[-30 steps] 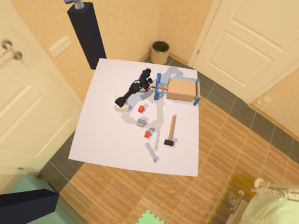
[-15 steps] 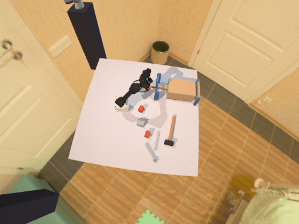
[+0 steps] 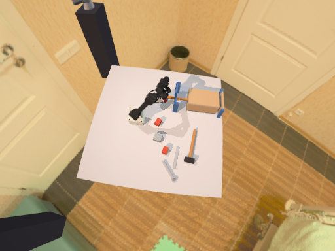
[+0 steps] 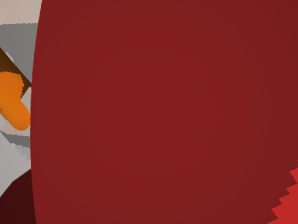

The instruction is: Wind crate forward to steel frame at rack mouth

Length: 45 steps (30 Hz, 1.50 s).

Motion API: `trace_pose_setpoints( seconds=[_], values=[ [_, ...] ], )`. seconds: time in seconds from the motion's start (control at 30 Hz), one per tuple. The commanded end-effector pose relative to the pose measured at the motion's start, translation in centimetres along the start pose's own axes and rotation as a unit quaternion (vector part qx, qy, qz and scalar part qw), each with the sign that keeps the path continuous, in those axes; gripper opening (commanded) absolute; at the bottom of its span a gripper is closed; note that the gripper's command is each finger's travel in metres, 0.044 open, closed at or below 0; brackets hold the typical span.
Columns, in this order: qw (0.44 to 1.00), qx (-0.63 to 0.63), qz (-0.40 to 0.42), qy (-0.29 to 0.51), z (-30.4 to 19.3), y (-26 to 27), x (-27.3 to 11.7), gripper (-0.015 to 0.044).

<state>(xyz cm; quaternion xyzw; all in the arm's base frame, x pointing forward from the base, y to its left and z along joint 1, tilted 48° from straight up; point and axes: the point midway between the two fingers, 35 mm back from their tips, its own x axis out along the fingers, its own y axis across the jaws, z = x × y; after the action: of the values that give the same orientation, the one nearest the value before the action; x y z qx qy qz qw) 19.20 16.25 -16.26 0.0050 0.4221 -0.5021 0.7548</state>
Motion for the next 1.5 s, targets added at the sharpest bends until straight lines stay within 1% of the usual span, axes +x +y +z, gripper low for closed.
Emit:
trace_pose_setpoints(
  seconds=[0.0,0.6,1.17,1.27,1.33,1.4,1.47],
  values=[
    [1.0,0.011,-0.004,0.001,0.0,-0.1,0.4,0.0],
    [0.999,0.032,-0.006,0.001,0.0,-0.2,0.4,0.0],
    [1.0,0.025,-0.003,-0.001,0.0,-0.1,0.0,0.044],
    [1.0,0.025,-0.003,0.0,0.0,-0.1,-0.3,0.044],
    [1.0,0.025,-0.003,0.005,0.1,0.2,-1.5,0.044],
    [1.0,0.026,-0.004,0.013,0.2,0.5,-3.5,0.044],
    [0.999,0.026,-0.005,0.025,0.4,0.7,-6.7,0.044]
  ],
)
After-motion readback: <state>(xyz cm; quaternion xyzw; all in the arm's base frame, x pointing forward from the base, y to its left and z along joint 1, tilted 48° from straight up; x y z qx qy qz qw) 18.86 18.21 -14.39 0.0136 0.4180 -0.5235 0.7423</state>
